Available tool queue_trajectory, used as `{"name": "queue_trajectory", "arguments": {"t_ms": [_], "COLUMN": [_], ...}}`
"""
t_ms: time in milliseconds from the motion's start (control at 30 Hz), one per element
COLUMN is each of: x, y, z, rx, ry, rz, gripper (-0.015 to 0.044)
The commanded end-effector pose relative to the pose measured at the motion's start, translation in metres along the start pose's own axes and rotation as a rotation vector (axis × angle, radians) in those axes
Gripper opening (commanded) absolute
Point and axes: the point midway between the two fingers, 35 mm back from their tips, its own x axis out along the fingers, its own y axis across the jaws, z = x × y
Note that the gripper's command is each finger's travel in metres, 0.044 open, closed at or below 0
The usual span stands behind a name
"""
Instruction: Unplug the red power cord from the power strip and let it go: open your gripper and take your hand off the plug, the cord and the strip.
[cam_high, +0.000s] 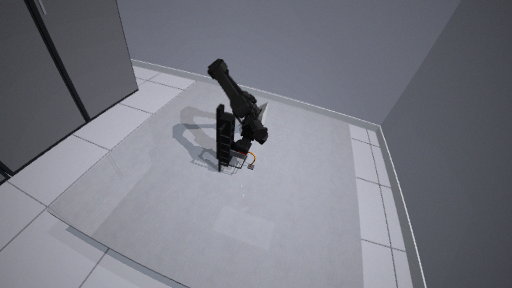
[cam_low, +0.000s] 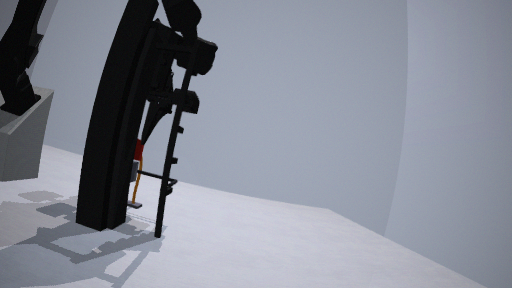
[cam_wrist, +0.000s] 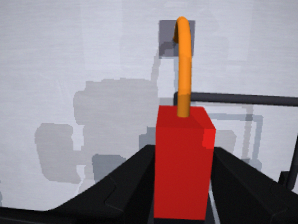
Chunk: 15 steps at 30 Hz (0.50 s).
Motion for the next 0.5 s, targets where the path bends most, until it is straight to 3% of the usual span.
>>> {"name": "queue_trajectory", "arguments": {"t_ms": [0,467], "x": [-0.006,-0.011], "y": [-0.003,-0.003], "z": [0.02,0.042], "rx": [0.001,-0.001], "ry": [-0.045,-0.045], "rz": [-0.006,-0.007], "gripper": [0.0,0.0]}}
